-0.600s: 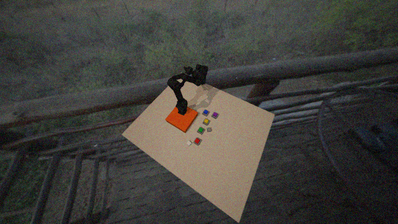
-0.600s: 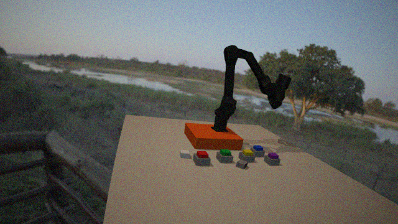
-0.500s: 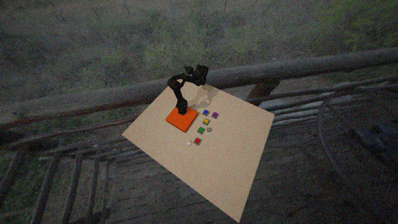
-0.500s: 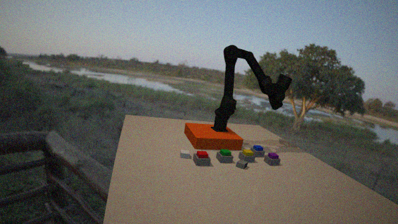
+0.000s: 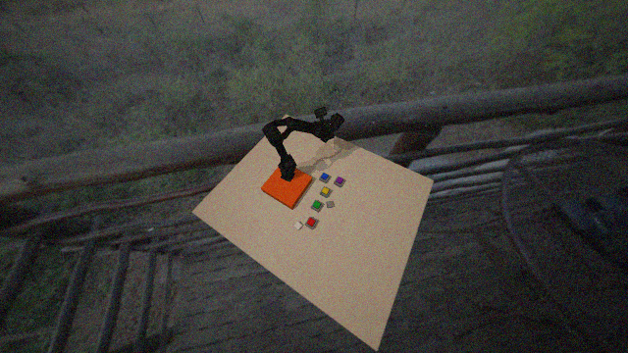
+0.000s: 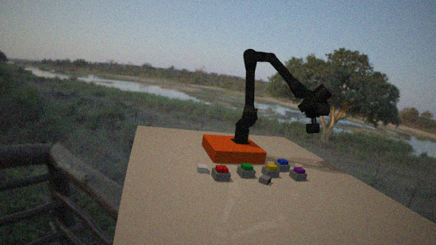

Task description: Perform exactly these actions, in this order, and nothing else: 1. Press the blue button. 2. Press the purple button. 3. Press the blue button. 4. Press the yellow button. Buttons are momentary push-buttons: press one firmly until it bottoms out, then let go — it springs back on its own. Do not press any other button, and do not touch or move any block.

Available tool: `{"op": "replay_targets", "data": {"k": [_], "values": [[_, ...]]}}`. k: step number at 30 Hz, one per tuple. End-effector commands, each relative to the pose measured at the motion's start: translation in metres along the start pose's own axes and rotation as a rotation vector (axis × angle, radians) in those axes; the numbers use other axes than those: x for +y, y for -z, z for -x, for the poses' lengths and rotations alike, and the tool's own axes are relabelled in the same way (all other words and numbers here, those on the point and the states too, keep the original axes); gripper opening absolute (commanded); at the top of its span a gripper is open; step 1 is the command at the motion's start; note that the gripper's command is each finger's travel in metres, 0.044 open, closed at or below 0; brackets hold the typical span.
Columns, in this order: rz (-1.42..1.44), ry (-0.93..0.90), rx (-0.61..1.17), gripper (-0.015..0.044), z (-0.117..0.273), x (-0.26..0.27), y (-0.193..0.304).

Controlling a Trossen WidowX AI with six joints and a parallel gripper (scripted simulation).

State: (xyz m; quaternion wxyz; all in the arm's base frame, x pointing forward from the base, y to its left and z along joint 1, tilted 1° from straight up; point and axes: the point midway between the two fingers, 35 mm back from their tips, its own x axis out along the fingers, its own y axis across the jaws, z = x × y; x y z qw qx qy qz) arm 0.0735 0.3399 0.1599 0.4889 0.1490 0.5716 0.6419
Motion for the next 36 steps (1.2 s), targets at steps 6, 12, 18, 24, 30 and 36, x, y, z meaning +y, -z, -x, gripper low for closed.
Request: {"op": "replay_targets", "data": {"k": [6,12,18,24,30,36], "values": [[-0.388,0.570,-0.224,0.0400,0.093,-0.091,-0.016],[-0.566,0.824,-0.260,0.0400,0.145,-0.118,0.005],[-0.737,1.071,-0.252,0.0400,0.200,-0.130,0.039],[-0.846,1.230,-0.221,0.0400,0.235,-0.128,0.066],[-0.846,1.230,-0.221,0.0400,0.235,-0.128,0.066],[-0.846,1.230,-0.221,0.0269,0.216,-0.175,0.080]]}}
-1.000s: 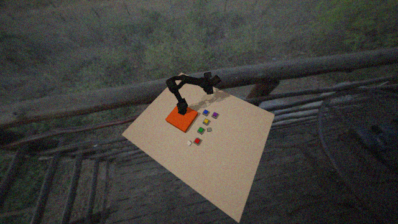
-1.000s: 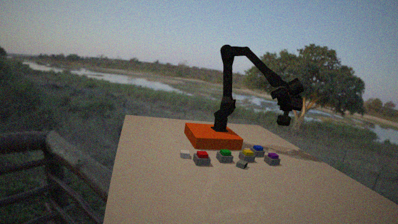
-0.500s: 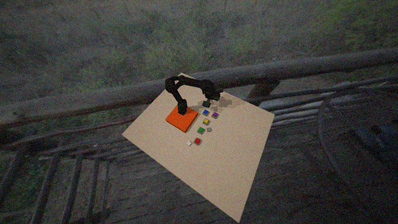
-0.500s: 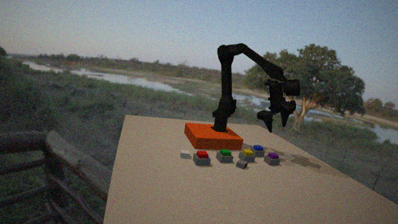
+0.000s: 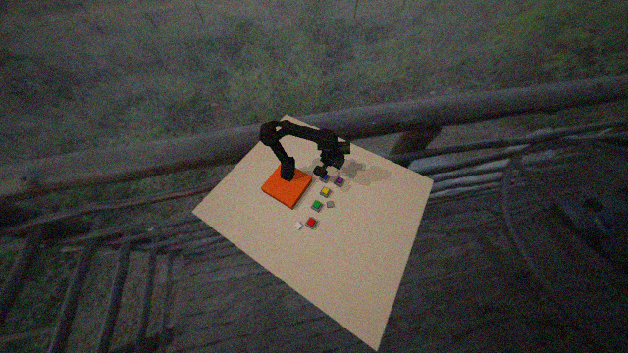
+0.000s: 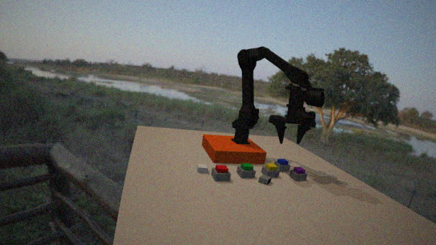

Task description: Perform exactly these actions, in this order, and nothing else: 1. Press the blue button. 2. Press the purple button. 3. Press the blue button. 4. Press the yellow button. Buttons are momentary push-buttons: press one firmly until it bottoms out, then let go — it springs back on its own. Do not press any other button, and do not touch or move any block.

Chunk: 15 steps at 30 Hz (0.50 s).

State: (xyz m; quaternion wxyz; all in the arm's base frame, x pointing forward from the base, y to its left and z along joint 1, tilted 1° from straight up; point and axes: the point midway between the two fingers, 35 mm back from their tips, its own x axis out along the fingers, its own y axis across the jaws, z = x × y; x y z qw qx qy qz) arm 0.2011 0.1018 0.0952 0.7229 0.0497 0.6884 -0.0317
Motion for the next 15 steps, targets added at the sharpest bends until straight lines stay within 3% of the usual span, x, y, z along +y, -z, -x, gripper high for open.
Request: {"op": "replay_targets", "data": {"k": [1,9,15], "values": [[0.000,0.024,0.023,0.0242,-0.0407,-0.0066,0.0063],[0.000,0.024,0.023,0.0032,-0.0432,-0.0069,0.0066],[0.000,0.024,0.023,0.0020,-0.0432,-0.0069,0.0066]]}}
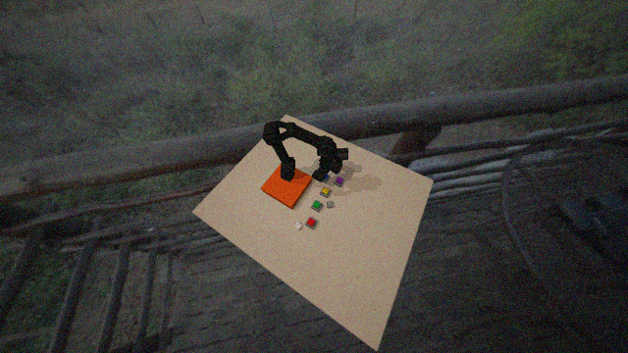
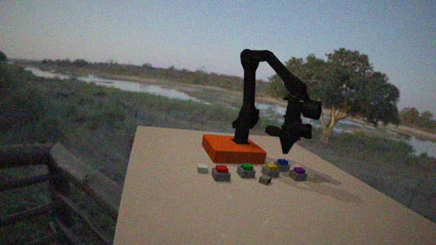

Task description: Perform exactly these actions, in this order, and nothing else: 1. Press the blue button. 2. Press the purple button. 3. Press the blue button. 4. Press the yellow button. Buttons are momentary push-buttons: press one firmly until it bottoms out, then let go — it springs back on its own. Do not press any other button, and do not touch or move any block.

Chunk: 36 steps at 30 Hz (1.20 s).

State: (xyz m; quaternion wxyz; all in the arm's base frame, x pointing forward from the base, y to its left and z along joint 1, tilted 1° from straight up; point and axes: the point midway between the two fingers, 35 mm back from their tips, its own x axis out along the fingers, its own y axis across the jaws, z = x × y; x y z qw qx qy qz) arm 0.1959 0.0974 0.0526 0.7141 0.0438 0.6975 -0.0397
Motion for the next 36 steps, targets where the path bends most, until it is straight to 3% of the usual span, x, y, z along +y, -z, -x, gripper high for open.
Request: {"op": "replay_targets", "data": {"k": [1,36], "values": [[0.003,0.003,-0.001,0.0020,-0.001,-0.001,0.000],[0.003,0.003,-0.001,0.0020,-0.034,-0.001,0.000]]}}
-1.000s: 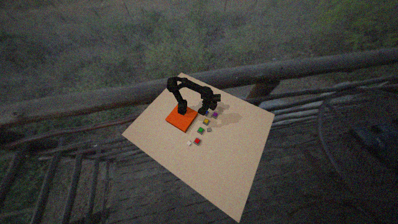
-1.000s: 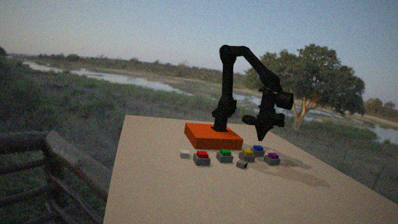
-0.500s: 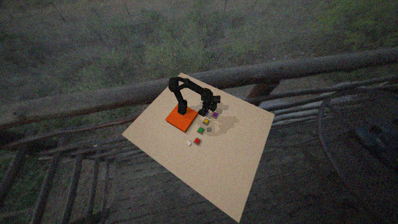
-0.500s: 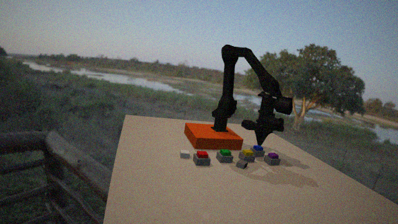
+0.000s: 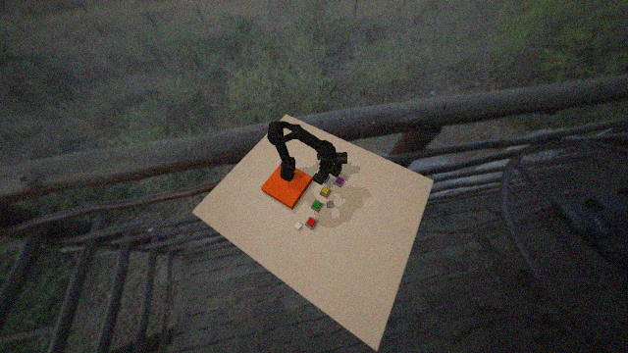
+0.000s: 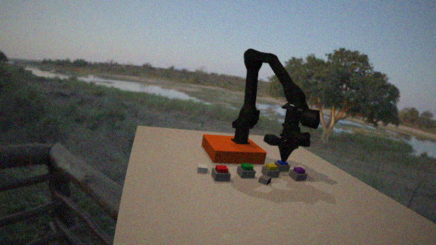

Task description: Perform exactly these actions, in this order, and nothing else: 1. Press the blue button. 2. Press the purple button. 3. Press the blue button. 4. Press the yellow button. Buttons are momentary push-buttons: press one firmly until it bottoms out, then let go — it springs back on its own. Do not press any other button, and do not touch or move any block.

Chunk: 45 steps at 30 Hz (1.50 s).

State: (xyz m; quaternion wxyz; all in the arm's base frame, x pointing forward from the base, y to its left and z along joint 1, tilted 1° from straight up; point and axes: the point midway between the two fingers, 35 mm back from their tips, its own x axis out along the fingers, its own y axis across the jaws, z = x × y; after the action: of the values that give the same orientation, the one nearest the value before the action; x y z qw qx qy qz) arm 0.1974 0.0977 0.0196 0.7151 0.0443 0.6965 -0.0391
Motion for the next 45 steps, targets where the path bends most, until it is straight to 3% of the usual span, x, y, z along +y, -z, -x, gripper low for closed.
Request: {"op": "replay_targets", "data": {"k": [1,11,14,19,25,31,38,45], "values": [[0.003,0.005,0.002,0.0020,-0.001,-0.001,0.001],[0.001,0.001,0.001,0.0020,0.002,0.000,0.000],[0.003,0.004,0.001,0.0020,0.029,-0.001,0.000],[0.003,0.005,0.001,0.0020,0.034,-0.001,0.000],[0.003,0.005,0.001,0.0020,0.094,-0.001,0.000],[0.003,0.004,0.001,0.0020,0.095,0.002,-0.007],[0.003,0.003,-0.005,0.0020,0.095,0.022,-0.085],[0.003,0.003,-0.006,0.0020,0.092,0.022,-0.087]]}}
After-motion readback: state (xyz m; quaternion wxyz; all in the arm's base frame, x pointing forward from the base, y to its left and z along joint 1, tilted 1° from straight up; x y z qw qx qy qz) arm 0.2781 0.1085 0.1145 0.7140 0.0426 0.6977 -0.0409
